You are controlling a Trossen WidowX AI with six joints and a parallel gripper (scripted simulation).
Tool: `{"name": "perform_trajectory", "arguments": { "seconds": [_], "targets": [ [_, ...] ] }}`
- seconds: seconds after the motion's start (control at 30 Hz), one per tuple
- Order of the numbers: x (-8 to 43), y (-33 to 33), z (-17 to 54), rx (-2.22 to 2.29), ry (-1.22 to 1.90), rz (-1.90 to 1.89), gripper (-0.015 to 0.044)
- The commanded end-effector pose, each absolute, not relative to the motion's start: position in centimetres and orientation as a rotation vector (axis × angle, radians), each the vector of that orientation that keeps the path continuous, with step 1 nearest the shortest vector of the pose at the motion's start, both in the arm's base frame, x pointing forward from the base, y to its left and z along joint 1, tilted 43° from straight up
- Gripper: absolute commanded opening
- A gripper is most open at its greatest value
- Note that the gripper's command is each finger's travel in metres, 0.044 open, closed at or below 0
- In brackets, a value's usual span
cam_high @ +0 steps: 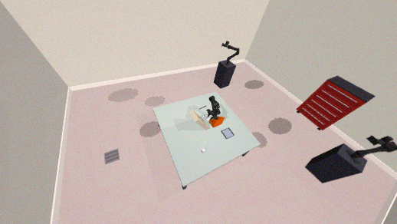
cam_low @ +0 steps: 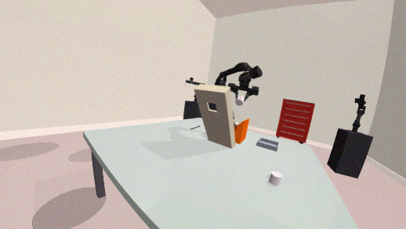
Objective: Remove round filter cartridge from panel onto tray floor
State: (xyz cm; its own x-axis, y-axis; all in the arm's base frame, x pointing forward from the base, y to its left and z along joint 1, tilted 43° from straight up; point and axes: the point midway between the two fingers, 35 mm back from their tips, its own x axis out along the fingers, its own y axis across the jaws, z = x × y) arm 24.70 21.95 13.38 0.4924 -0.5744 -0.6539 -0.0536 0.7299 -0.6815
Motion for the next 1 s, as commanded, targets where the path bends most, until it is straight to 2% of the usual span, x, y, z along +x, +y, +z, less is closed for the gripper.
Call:
{"name": "perform_trajectory", "arguments": {
  "seconds": [0.0, 0.63, 0.83, 0.97],
  "targets": [
    [23.4, 23.3, 11.2, -0.774, 1.088, -0.249, 0.0],
    [14.9, 30.5, -0.2, -1.116, 1.324, 0.535, 0.0],
    [14.4, 30.8, -0.6, -1.129, 1.326, 0.571, 0.0],
    [12.3, 30.9, -2.5, -1.155, 1.338, 0.649, 0.0]
  ]
}}
